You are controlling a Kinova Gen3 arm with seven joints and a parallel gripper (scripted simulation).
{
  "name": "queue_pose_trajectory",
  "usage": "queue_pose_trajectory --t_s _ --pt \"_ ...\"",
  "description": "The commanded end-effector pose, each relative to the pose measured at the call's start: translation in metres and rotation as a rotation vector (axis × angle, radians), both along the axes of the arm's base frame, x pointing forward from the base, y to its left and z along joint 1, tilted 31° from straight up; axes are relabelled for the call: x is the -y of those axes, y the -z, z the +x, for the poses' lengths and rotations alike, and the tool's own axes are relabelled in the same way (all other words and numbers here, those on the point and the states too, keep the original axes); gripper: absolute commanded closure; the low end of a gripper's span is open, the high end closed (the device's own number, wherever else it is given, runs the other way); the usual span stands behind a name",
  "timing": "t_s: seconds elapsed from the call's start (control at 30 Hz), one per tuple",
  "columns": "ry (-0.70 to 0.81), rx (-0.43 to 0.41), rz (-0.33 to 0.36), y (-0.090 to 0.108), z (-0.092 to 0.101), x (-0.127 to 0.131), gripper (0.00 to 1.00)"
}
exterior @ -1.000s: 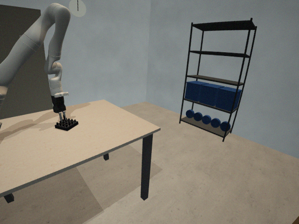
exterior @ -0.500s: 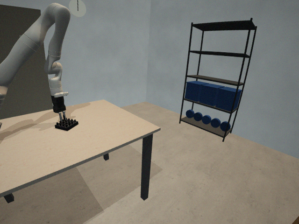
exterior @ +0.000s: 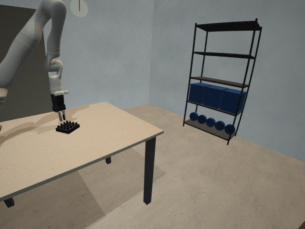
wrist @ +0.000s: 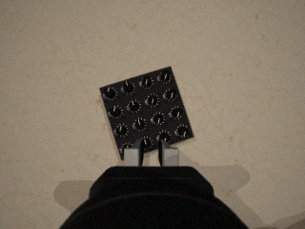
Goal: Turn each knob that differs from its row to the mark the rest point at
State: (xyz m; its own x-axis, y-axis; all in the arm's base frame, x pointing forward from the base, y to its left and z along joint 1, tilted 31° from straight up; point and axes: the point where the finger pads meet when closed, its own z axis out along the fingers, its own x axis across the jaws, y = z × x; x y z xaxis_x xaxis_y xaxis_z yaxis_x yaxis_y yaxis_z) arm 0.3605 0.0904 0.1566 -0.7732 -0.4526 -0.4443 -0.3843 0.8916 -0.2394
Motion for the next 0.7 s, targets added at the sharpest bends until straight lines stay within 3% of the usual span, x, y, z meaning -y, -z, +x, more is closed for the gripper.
queue_pose_trajectory --t_s 0.0,0.57,0.6,0.67 --pt "0.001 0.019 0.007 -0.0133 0.0012 -0.0011 0.54" --pt "0.001 0.019 0.007 -0.0164 -0.0007 -0.0012 0.54" --pt "0.001 0.019 0.007 -0.0164 -0.0007 -0.0012 0.00" --pt "0.001 0.019 0.007 -0.0164 -0.0007 -0.0012 0.00"
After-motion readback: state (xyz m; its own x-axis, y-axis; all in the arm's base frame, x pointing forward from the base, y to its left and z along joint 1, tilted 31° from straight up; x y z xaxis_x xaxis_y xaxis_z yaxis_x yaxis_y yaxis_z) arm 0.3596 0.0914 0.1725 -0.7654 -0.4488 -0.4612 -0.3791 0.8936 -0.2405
